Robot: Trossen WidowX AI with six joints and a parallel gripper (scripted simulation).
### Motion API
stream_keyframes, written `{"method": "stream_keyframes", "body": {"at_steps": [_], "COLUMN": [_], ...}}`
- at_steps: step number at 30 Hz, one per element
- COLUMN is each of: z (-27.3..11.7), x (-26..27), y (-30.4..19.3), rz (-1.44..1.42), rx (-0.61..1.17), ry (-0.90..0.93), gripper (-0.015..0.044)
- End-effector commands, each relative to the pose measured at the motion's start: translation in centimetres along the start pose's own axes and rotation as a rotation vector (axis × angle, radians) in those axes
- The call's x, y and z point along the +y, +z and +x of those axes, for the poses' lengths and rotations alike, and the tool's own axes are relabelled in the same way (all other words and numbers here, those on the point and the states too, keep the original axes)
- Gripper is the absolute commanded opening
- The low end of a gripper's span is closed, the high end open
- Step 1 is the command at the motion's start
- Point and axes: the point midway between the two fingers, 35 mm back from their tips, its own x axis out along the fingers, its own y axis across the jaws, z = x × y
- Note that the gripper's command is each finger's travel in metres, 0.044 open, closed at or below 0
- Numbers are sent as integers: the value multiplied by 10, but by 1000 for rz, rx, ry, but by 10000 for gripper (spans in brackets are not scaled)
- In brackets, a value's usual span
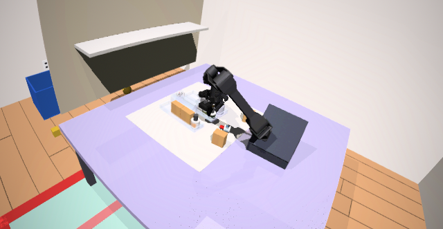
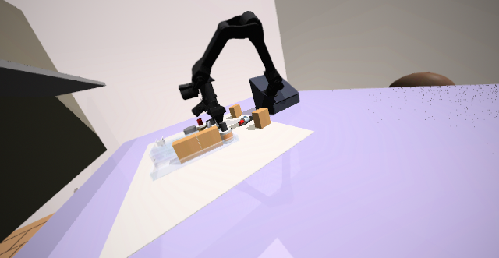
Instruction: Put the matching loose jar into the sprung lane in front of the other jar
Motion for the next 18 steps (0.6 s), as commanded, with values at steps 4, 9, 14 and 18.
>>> {"method": "stream_keyframes", "body": {"at_steps": [4,9,14,18], "z": [-16,-20,-20,-21], "x": [0,0,-1,-2], "y": [0,0,-8,-21], "rz": [-3,-3,-2,-2], "rx": [-1,-1,-1,0], "ry": [0,-1,-1,-1], "gripper": [300,300,300,300]}}
